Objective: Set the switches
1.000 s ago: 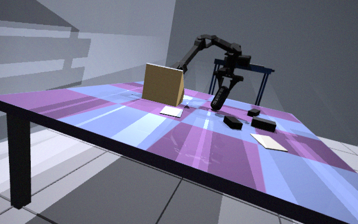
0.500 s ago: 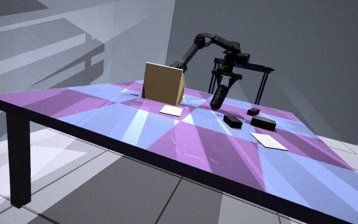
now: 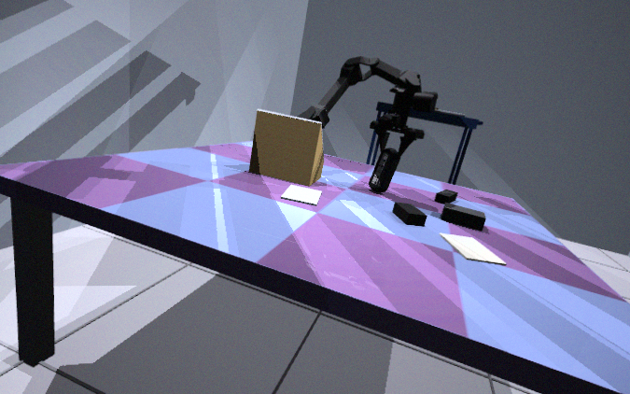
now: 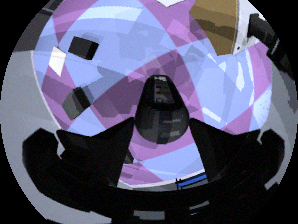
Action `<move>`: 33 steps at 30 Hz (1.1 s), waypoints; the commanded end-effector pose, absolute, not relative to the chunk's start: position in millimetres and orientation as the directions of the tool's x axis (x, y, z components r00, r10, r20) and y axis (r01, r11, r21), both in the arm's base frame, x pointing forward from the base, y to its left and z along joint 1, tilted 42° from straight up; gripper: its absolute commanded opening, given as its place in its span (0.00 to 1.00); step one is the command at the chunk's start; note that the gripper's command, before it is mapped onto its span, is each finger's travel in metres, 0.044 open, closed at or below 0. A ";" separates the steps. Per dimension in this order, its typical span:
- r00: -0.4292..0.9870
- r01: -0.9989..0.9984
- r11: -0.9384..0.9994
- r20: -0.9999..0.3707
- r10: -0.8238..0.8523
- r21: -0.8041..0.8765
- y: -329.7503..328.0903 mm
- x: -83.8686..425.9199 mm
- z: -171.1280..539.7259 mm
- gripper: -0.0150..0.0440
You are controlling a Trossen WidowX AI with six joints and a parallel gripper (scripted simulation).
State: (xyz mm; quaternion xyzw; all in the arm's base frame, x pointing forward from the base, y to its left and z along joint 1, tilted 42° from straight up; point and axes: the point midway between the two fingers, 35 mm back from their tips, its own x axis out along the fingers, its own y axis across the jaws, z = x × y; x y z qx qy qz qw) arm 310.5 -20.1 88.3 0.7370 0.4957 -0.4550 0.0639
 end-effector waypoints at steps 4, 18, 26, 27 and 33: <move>0.079 0.790 -0.497 -0.744 0.663 -0.359 -25.3 301.8 78.8 0.83; 0.078 0.790 -0.497 -0.745 0.663 -0.359 -35.0 291.3 69.1 0.83; 0.078 0.790 -0.498 -0.745 0.662 -0.359 -38.8 287.0 64.9 0.83; 0.078 0.790 -0.498 -0.745 0.662 -0.359 -39.3 286.5 64.4 0.83; 0.078 0.789 -0.498 -0.745 0.662 -0.359 -41.8 283.5 61.3 0.83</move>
